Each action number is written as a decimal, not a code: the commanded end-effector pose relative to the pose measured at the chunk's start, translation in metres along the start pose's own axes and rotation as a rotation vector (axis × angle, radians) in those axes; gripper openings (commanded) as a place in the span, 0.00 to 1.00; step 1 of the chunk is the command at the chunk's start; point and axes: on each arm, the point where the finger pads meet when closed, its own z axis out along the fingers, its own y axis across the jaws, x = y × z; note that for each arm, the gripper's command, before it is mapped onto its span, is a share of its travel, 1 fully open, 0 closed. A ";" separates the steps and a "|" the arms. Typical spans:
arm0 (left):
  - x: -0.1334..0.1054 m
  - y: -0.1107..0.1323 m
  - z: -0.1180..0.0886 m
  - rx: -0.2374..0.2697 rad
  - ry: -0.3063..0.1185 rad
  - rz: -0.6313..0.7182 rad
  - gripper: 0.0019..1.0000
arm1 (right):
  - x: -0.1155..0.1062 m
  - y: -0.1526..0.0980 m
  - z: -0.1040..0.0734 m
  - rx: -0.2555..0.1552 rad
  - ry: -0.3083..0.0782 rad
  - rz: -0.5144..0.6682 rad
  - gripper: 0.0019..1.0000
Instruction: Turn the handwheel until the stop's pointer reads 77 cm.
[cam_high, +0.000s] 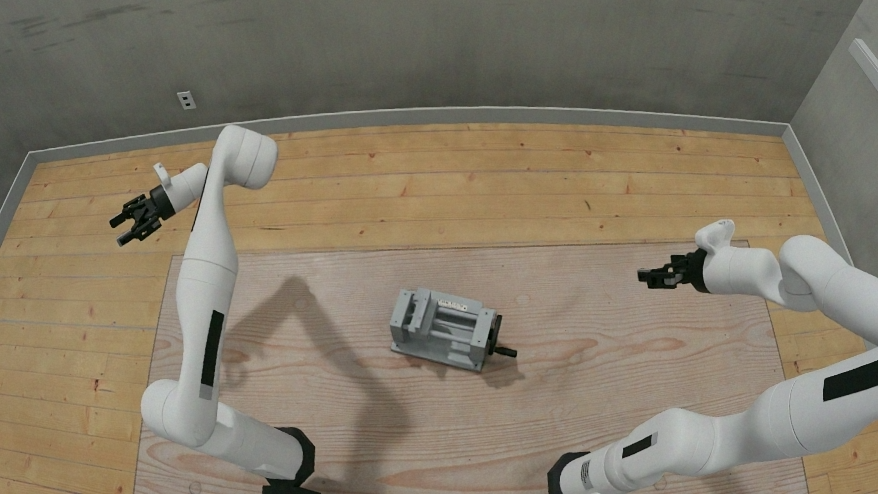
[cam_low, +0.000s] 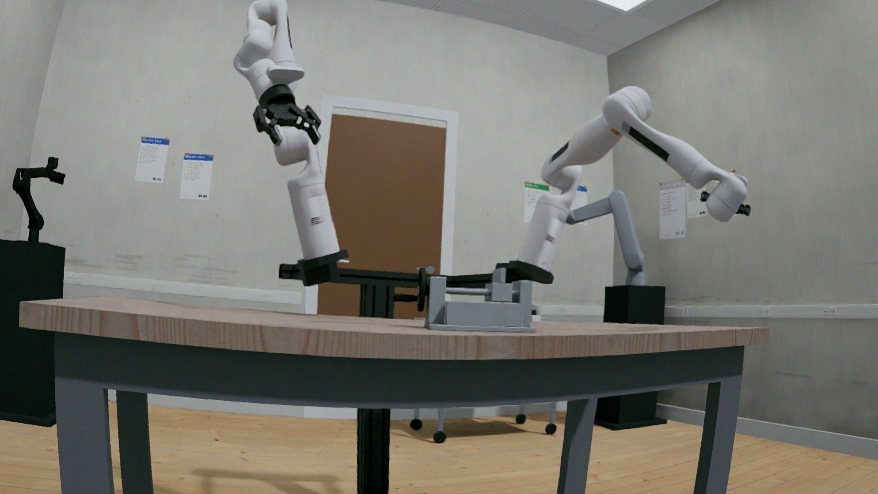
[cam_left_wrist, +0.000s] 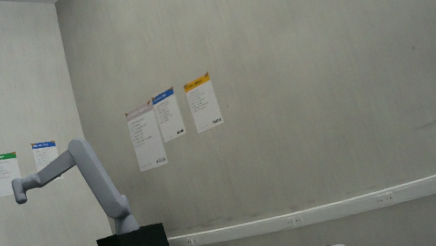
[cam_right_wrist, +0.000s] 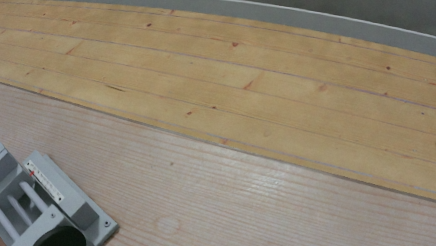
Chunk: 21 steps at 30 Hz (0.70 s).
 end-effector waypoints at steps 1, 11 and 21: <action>0.001 0.000 0.000 0.000 -0.001 -0.002 1.00 | 0.001 0.000 0.000 -0.001 0.001 -0.001 1.00; 0.001 0.000 0.000 0.000 -0.001 -0.002 1.00 | 0.001 0.000 0.000 -0.001 0.001 -0.001 1.00; -0.004 0.001 -0.005 -0.014 -0.020 -0.004 1.00 | 0.000 0.000 0.000 -0.001 0.001 -0.002 1.00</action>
